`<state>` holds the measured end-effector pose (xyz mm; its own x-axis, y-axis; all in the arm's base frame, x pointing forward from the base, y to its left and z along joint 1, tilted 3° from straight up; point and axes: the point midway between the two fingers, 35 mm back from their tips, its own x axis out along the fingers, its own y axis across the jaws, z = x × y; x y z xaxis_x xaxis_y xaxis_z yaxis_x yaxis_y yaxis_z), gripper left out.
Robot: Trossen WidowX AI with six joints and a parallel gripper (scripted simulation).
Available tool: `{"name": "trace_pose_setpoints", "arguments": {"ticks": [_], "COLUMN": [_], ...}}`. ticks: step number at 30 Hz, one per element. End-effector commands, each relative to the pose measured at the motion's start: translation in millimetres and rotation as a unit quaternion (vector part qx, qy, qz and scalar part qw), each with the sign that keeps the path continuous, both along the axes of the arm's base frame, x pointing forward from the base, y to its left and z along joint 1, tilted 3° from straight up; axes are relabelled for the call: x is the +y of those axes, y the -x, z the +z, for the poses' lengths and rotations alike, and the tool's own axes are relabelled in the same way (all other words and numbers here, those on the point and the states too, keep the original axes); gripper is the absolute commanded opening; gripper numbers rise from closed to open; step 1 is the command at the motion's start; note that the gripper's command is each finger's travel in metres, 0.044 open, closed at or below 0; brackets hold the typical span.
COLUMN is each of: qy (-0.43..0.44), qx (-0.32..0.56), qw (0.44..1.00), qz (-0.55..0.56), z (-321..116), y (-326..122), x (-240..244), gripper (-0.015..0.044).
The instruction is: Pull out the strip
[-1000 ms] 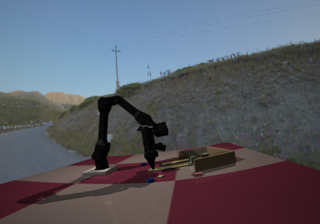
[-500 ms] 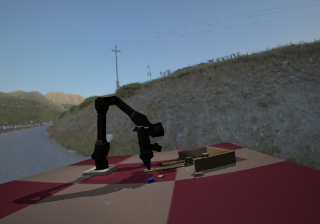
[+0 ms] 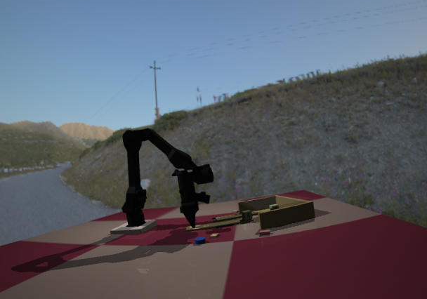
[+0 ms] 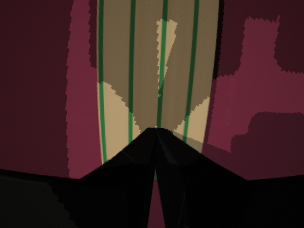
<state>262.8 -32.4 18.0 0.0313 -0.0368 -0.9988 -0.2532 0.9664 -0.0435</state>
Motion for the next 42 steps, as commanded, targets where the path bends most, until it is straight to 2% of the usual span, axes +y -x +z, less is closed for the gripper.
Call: {"name": "trace_pose_setpoints", "arguments": {"ticks": [1,26,42], "qy": [-0.001,0.0,0.0], "qx": [0.017,0.019,0.019], "qw": [1.0,1.0,1.0], "qz": [0.001,0.001,0.001], "z": [-6.9,-6.7,-6.7], "y": [15.6,50.9,51.6], "x": [-1.7,-11.2,-11.4], "gripper": [0.0,0.0,0.0]}}
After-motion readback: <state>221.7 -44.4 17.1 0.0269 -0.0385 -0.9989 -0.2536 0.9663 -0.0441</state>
